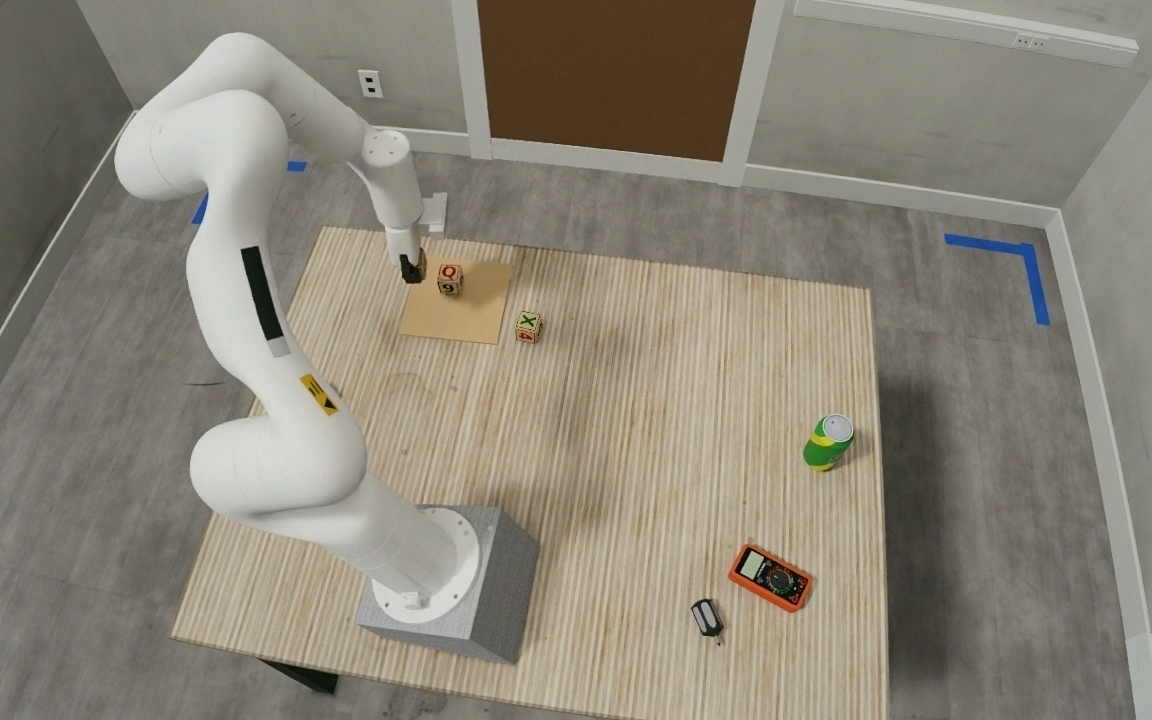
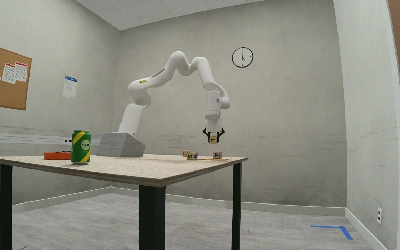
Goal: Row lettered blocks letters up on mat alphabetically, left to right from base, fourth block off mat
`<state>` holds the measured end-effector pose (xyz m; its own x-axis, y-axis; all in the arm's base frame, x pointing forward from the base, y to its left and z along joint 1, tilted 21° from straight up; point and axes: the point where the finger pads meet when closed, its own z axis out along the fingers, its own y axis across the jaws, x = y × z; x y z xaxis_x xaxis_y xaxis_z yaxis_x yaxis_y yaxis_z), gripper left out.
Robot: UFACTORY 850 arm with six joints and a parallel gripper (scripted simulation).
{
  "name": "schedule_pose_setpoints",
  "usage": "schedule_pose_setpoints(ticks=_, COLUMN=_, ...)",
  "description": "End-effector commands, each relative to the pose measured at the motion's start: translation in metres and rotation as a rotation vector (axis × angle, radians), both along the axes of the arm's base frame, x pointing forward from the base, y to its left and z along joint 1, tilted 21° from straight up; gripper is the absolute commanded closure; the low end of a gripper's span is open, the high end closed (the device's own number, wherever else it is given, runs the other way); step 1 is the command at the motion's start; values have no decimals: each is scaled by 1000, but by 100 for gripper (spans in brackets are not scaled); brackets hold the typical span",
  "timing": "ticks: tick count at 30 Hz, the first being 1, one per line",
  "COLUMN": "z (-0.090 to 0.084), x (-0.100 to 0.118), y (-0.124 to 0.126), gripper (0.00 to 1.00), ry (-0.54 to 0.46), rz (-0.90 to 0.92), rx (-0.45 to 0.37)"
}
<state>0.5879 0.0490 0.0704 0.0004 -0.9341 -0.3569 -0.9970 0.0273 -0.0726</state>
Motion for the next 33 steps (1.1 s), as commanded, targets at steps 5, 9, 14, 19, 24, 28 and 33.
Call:
schedule_pose_setpoints(ticks=5, z=-20, x=3, y=8, gripper=56, ry=-2, rz=0, rx=0)
schedule_pose_setpoints(ticks=9, z=-33, x=5, y=13, gripper=56, ry=-2, rz=0, rx=0)
schedule_pose_setpoints(ticks=14, z=-55, x=7, y=21, gripper=56, ry=-2, rz=0, rx=0)
schedule_pose_setpoints(ticks=19, z=-71, x=9, y=28, gripper=56, ry=-2, rz=0, rx=0)
schedule_pose_setpoints(ticks=24, z=-77, x=9, y=30, gripper=56, ry=-2, rz=0, rx=0)
schedule_pose_setpoints(ticks=28, z=-80, x=10, y=31, gripper=56, ry=-2, rz=0, rx=0)
schedule_pose_setpoints(ticks=33, z=-80, x=10, y=31, gripper=56, ry=-2, rz=0, rx=0)
